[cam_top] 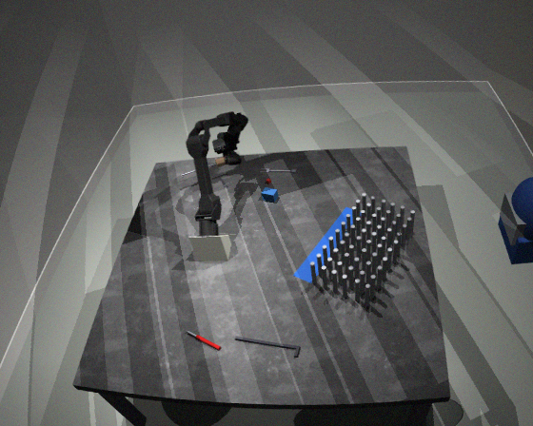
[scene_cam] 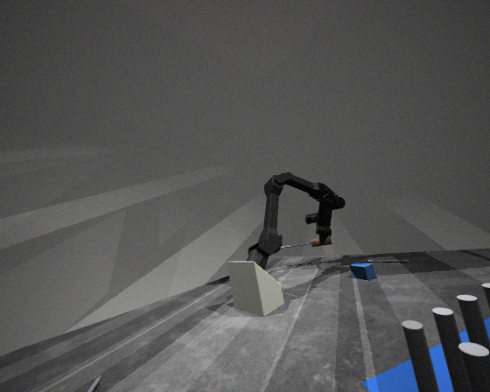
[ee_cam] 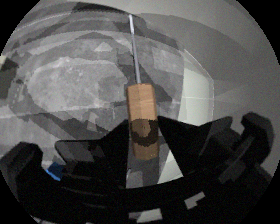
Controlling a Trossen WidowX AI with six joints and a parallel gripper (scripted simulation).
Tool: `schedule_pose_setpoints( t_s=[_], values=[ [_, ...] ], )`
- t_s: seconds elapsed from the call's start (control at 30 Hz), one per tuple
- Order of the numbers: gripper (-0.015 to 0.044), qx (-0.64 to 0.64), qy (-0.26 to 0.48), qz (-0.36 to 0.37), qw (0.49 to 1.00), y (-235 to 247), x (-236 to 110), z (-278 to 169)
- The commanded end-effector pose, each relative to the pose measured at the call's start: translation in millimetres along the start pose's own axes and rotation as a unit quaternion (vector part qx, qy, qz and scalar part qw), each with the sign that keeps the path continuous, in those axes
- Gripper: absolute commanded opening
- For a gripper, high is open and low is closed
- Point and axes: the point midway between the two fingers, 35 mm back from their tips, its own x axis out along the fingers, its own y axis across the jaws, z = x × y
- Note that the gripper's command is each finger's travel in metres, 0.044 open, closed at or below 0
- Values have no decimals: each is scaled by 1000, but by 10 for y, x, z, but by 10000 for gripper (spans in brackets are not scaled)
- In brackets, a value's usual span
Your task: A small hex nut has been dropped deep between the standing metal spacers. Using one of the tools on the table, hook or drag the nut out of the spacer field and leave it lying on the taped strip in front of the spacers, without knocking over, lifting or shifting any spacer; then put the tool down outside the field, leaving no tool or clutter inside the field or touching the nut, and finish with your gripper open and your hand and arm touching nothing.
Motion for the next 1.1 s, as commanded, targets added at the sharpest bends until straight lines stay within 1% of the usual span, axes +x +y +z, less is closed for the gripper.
schedule_pose_setpoints(
  t_s=[0.0,1.07],
  values=[
    [0,2,0,0,1000,10,32,-11],
    [0,3,0,-1,1000,89,274,-86]
  ],
)
